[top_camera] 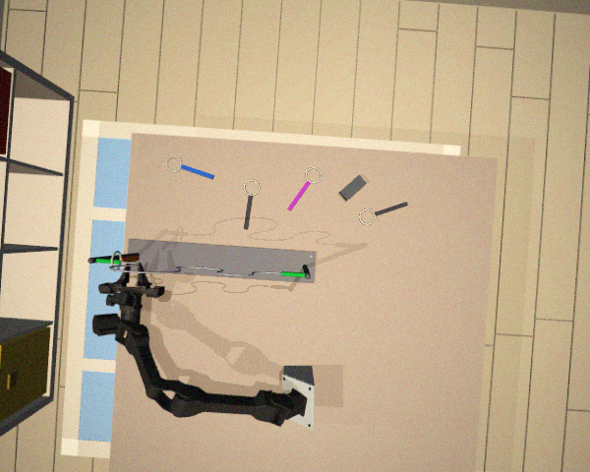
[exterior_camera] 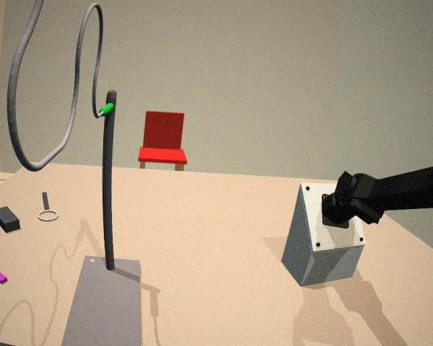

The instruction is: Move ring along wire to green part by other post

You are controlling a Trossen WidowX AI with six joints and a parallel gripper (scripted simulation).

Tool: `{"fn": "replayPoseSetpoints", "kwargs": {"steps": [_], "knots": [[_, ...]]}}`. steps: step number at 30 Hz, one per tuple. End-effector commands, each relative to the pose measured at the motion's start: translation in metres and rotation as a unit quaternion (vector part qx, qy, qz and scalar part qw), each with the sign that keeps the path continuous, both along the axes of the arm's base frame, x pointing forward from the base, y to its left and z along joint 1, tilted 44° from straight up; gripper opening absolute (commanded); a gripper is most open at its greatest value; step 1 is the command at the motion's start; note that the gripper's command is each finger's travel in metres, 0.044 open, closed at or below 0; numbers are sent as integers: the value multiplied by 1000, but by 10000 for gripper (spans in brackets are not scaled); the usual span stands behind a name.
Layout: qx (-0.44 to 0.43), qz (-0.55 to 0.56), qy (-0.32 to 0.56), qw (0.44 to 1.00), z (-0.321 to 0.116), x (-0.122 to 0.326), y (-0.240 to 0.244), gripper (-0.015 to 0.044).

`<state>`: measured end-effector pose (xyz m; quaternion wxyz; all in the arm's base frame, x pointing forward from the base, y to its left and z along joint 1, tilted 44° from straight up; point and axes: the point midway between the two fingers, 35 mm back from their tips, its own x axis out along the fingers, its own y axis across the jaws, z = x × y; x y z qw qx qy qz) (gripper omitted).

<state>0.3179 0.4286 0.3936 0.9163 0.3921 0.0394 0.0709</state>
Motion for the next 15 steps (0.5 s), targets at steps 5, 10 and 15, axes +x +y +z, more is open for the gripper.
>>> {"fn": "replayPoseSetpoints", "kwargs": {"steps": [5, 10, 15], "knots": [[-5, 3, 1, 1000, -3, 15, 6, 160], [-5, 3, 0, 1000, -3, 23, 7, 160], [-5, 3, 0, 1000, -4, 31, 8, 160]]}}
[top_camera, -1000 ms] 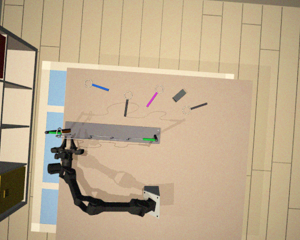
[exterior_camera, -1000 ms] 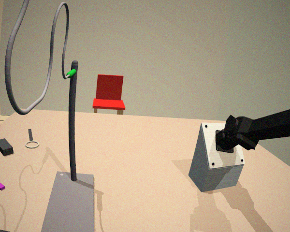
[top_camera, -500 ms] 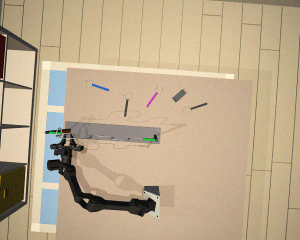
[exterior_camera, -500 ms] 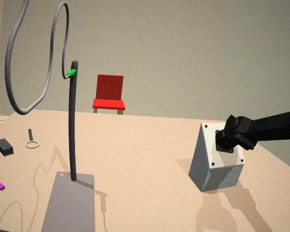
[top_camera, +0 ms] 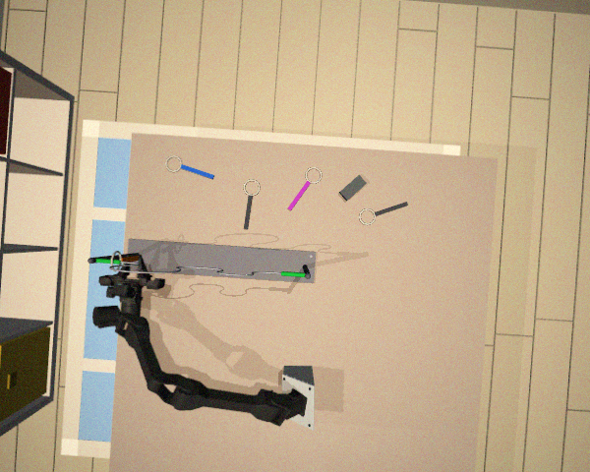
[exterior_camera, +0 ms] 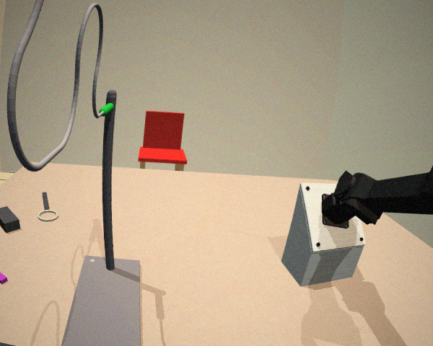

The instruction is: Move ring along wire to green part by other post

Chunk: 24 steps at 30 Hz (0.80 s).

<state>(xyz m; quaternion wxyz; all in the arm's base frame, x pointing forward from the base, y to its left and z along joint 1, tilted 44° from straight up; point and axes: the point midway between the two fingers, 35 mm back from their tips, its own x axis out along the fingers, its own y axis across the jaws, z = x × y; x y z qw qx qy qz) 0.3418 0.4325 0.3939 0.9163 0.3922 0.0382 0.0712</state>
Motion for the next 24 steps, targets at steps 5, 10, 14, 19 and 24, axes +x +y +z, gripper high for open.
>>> {"fn": "replayPoseSetpoints", "kwargs": {"steps": [5, 10, 14, 19, 24], "knots": [[-6, 3, 1, 1000, -4, 15, 5, 160], [-6, 3, 1, 1000, -5, 23, 6, 160], [-6, 3, 0, 1000, -5, 26, 6, 160], [-6, 3, 0, 1000, -5, 26, 6, 160], [-6, 3, 0, 1000, -5, 26, 6, 160]]}}
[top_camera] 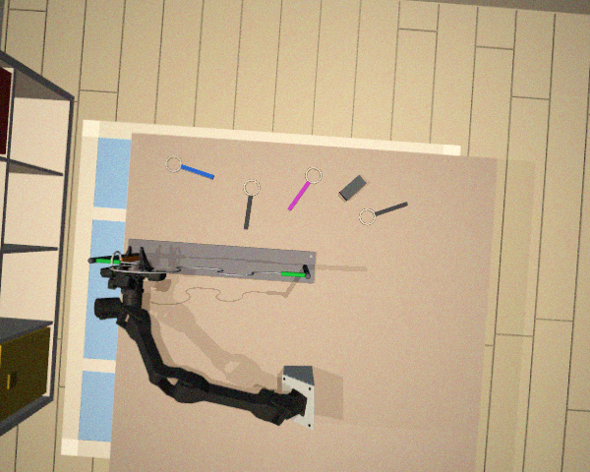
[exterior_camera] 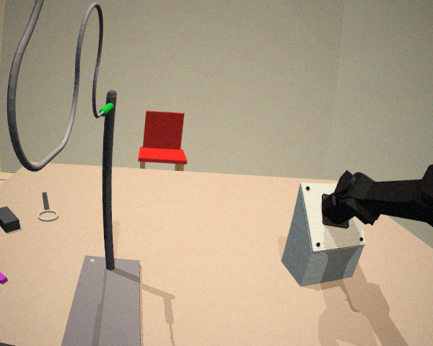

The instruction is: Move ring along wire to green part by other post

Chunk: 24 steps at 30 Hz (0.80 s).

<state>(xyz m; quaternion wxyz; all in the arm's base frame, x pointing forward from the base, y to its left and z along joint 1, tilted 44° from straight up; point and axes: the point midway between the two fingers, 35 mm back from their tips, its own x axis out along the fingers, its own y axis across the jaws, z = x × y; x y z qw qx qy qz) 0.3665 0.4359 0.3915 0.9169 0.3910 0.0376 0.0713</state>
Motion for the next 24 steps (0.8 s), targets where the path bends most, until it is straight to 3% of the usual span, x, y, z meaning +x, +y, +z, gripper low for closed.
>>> {"fn": "replayPoseSetpoints", "kwargs": {"steps": [1, 23, 24], "knots": [[-5, 3, 1, 1000, -3, 1, 2, 160], [-5, 3, 1, 1000, -3, 1, 2, 160], [-1, 0, 0, 1000, -1, 1, 1, 134]]}}
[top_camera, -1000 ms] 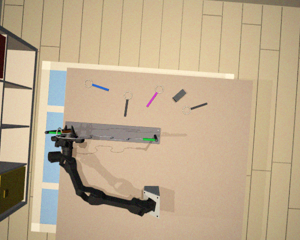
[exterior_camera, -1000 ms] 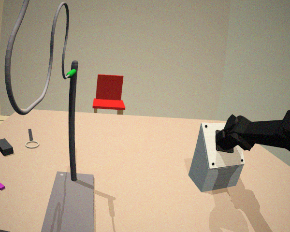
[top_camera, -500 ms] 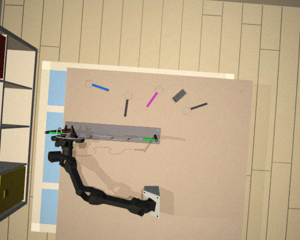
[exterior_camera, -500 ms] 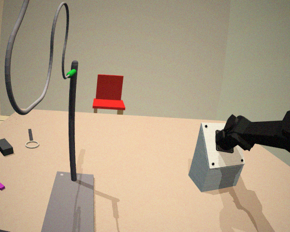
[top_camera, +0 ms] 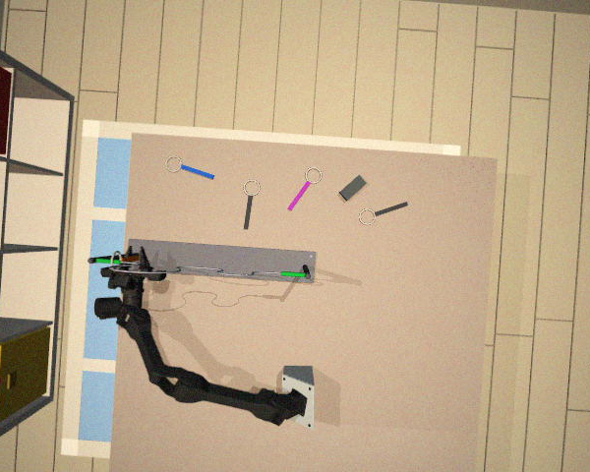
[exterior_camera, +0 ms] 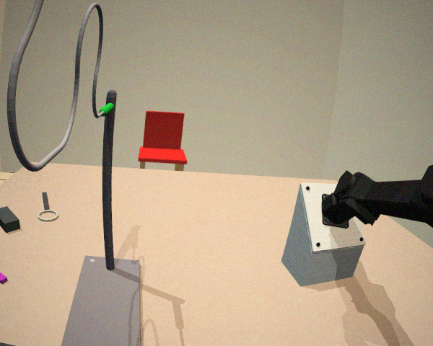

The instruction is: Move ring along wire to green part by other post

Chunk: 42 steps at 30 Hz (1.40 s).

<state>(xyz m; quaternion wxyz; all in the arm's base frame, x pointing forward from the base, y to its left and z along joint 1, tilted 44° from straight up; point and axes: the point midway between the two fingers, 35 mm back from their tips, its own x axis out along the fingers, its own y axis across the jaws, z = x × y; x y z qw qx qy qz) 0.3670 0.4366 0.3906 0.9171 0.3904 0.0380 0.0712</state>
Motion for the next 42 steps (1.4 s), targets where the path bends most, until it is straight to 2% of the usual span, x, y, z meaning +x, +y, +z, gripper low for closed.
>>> {"fn": "replayPoseSetpoints", "kwargs": {"steps": [1, 11, 42], "knots": [[0, 0, 0, 1000, 0, 0, 0, 107], [0, 0, 0, 1000, 0, 0, 0, -150], [-3, 1, -2, 1000, 11, 2, -13, -150]]}}
